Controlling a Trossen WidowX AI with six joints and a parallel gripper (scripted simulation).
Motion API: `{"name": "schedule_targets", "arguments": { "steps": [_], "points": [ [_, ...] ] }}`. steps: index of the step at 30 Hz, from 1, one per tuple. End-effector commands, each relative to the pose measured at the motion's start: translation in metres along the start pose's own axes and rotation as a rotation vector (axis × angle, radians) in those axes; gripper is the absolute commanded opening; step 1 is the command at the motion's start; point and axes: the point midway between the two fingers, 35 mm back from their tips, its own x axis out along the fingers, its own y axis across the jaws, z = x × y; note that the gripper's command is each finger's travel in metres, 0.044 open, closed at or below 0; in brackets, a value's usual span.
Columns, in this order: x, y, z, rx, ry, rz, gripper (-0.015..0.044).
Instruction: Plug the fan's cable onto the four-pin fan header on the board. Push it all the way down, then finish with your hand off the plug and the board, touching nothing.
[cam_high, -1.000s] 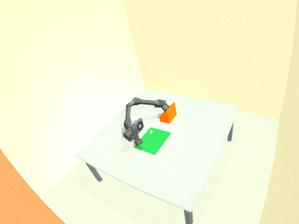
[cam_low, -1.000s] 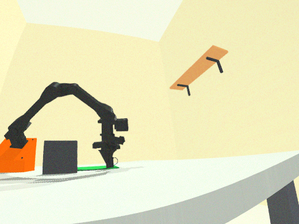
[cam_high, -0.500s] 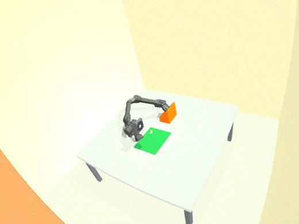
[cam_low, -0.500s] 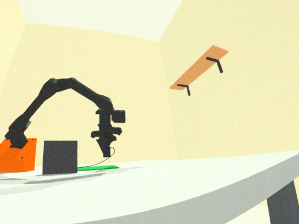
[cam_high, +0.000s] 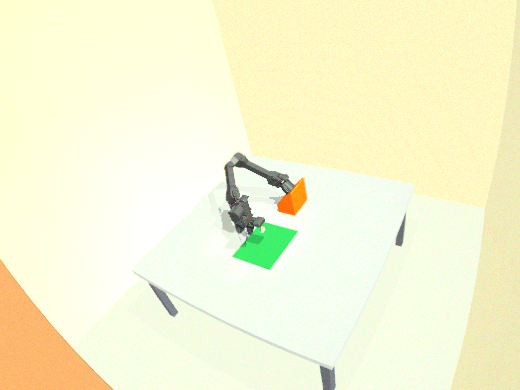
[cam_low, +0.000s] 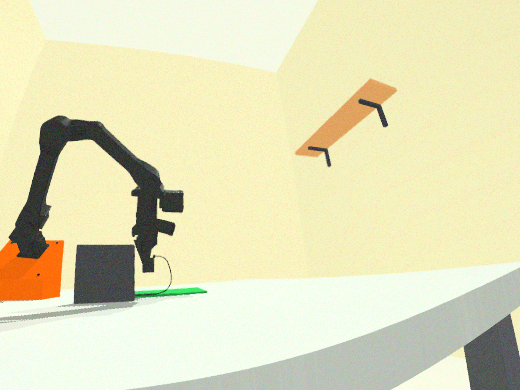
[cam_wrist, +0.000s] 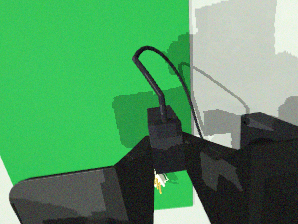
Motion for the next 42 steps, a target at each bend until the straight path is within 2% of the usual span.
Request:
{"name": "schedule_targets", "arguments": {
  "steps": [1, 8, 42],
  "points": [
    [0.002, 0.006, -0.037, -0.160, -0.002, 0.002, 0.0000],
    [0.010, 0.015, -0.084, -0.353, 0.001, 0.001, 0.0000],
    [0.008, 0.012, -0.091, -0.359, 0.001, 0.002, 0.0000]
  ]
}}
